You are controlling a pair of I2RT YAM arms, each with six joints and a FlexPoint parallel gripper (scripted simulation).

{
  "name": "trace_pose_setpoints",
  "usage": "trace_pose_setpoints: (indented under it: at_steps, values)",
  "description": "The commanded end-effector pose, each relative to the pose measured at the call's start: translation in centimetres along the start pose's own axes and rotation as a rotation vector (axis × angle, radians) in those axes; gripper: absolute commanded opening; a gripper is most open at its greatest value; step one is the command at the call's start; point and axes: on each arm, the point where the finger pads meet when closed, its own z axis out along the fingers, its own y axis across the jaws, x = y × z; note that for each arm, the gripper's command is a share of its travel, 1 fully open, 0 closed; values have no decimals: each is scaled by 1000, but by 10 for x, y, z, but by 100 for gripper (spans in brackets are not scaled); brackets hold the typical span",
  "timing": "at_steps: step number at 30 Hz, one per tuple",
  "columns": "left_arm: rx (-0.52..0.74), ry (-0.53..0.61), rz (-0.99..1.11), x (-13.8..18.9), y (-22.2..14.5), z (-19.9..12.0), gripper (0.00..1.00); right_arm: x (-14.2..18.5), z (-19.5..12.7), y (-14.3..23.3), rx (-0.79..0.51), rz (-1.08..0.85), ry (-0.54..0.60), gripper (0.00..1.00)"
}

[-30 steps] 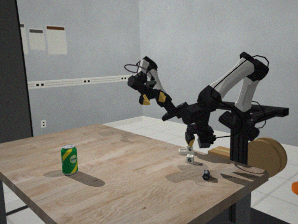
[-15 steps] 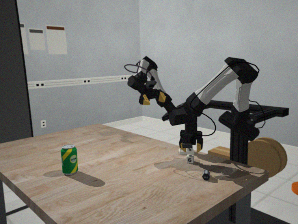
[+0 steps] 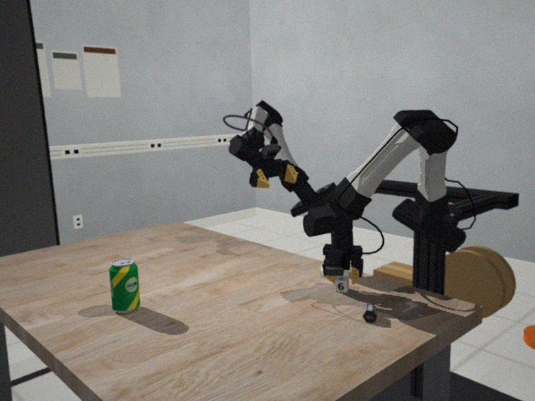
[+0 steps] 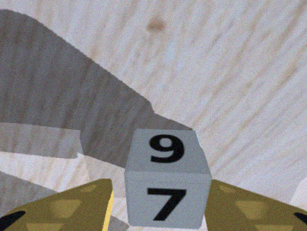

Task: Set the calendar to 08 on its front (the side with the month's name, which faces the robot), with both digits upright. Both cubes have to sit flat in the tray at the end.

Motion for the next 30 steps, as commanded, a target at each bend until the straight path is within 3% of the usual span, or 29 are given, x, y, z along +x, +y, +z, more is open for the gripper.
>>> trace_pose_setpoints:
  at_steps: [1,12,19,23,30]
  values:
    - [42,-49,-10,-13,-9,-4,47,-8,-2,-7,41,-38,-24,100]
    - [51,-57,-15,-15,-7,-7,22,-8,-2,-7,41,-38,-24,100]
    - [49,-59,-13,-12,-9,-38,22,-8,-2,-7,41,-38,-24,100]
    - [48,-56,-16,7,-16,-65,22,-8,-2,-7,41,-38,-24,100]
    - [19,-45,126,35,-25,-71,22,-8,-2,-7,41,-38,-24,100]
